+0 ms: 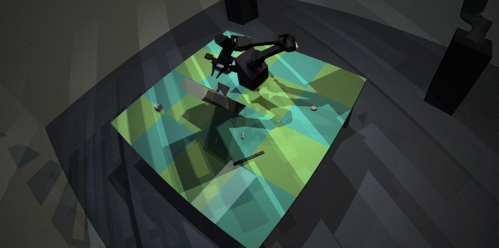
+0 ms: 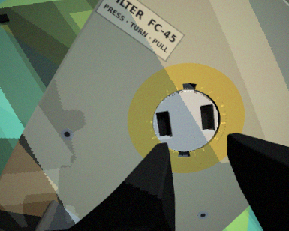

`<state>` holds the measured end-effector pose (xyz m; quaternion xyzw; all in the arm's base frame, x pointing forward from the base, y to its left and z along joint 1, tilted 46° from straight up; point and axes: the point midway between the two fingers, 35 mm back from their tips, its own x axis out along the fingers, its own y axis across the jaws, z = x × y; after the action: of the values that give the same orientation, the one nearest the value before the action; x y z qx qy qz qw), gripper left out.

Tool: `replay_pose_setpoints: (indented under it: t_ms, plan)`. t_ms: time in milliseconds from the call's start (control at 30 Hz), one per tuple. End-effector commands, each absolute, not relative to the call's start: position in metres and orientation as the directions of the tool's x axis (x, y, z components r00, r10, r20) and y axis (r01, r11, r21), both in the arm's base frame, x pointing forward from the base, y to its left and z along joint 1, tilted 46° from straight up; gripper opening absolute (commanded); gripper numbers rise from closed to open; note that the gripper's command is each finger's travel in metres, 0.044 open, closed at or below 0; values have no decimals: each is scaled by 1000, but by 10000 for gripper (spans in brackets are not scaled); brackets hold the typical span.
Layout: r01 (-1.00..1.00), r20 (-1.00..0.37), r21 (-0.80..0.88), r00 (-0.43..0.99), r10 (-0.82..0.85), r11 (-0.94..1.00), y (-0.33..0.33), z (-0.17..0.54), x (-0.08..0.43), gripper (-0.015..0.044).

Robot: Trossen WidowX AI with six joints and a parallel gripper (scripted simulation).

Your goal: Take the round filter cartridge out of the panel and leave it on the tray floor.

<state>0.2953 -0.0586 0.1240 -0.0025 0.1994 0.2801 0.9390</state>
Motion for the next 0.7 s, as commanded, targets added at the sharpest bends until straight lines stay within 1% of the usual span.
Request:
replay_pose_setpoints:
  t_ms: [0,667]
  plan:
    - [-534,-374,87,765,524,841,-62,108,295,118]
    - [-536,-381,85,761,524,840,-51,98,315,118]
